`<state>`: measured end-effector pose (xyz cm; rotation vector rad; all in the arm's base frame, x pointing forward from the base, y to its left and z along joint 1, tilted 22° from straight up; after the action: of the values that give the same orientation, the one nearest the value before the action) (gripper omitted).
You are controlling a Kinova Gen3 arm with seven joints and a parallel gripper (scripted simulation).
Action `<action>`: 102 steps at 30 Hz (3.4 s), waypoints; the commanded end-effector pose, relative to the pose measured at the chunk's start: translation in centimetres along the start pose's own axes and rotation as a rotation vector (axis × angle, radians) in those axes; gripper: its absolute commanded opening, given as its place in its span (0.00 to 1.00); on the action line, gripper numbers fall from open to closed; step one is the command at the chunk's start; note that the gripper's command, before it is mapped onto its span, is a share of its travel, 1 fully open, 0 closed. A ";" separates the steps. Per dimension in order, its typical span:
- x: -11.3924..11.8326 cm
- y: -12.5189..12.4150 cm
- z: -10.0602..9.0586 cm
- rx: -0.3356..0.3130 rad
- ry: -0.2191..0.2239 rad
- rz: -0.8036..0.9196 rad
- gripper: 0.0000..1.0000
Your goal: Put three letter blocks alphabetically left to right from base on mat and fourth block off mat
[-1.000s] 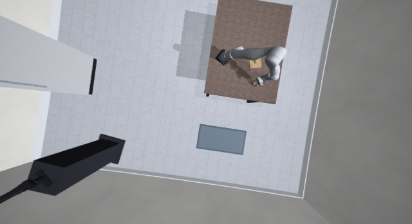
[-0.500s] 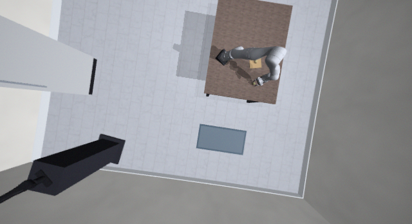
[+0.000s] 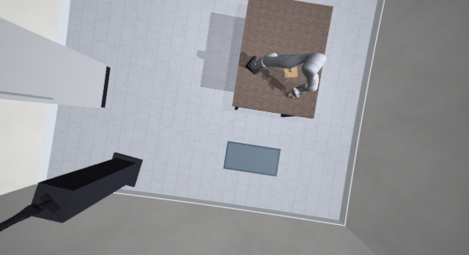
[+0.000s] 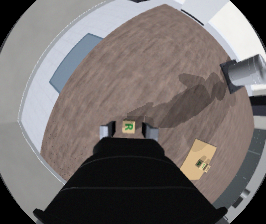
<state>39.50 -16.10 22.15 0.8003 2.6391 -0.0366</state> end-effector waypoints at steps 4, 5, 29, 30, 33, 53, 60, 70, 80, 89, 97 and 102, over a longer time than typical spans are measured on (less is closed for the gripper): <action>-0.1 0.1 0.1 -0.003 -0.004 -0.004 1.00; -0.1 0.1 0.1 -0.003 -0.004 -0.004 1.00; -0.1 0.1 1.1 -0.002 -0.004 -0.004 1.00; -0.1 0.1 1.3 -0.002 -0.004 -0.004 1.00; -0.1 0.1 1.9 -0.002 -0.004 -0.004 1.00; -0.1 0.1 3.3 -0.002 -0.004 -0.004 1.00; -0.1 0.1 3.3 -0.002 -0.004 -0.004 1.00; -0.1 0.1 3.3 -0.002 -0.004 -0.004 1.00; -0.1 0.1 3.3 -0.002 -0.004 -0.004 1.00; -0.1 0.1 3.3 -0.002 -0.004 -0.004 0.79; -0.1 0.1 3.3 -0.002 -0.004 -0.004 0.79; -0.1 0.1 3.3 -0.002 -0.004 -0.004 0.49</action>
<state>40.66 -16.49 19.18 0.7936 2.6411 -0.0380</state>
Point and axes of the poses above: the point where the finger pads meet when closed, its own z axis out along the fingers, its own x axis across the jaws, y = z × x, the point moved 3 cm from there along -z, back along the fingers, and after that the axes turned 14 degrees about -z, right-handed, at the moved point
